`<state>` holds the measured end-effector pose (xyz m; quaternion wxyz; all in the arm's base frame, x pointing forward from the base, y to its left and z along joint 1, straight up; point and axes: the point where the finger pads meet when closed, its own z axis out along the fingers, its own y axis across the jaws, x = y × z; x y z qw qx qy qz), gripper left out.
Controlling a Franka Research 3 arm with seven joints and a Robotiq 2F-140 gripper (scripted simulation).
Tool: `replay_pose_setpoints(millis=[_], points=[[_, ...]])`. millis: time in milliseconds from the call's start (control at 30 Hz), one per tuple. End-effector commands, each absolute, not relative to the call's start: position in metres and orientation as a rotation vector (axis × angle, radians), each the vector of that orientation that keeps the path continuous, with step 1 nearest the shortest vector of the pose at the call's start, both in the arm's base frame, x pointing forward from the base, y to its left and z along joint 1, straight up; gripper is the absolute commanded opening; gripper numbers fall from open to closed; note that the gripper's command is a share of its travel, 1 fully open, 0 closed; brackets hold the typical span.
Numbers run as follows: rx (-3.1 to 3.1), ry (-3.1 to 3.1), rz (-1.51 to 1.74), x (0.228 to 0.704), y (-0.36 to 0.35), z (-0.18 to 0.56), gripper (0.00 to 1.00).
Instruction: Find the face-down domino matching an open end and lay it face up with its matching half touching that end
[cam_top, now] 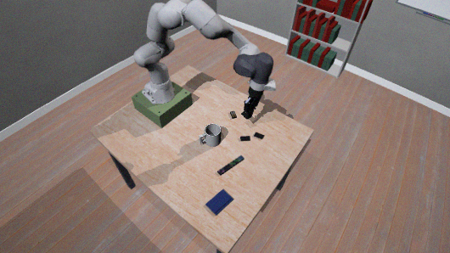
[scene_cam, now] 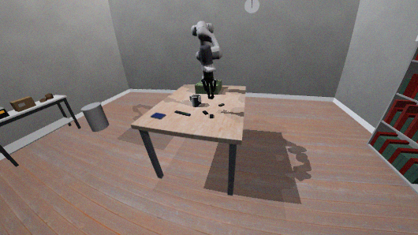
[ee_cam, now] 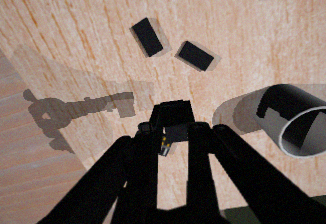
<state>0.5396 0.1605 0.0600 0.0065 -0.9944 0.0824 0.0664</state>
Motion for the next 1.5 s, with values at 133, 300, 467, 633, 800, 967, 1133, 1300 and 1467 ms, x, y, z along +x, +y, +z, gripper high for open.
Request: replay_pose_setpoints(millis=[133,300,467,633,800,967,1133,1300,1467], points=[[-3.111,0.25,0.215,0.538,0.161,0.061,0.23],[-3.124,0.269,0.161,0.538,0.162,0.061,0.23],[-3.171,0.352,-0.071,0.534,0.164,0.06,0.23],[-3.209,0.443,-0.314,0.531,0.164,0.059,0.23],[-3.235,0.43,-0.527,0.523,0.17,0.058,0.23],[-3.264,0.338,-0.713,0.513,0.174,0.055,0.23],[-3.277,0.241,-0.855,0.508,0.179,0.055,0.23],[-3.292,0.126,-1.016,0.5,0.182,0.052,0.23],[-3.301,0.023,-1.166,0.498,0.183,0.052,0.23]])
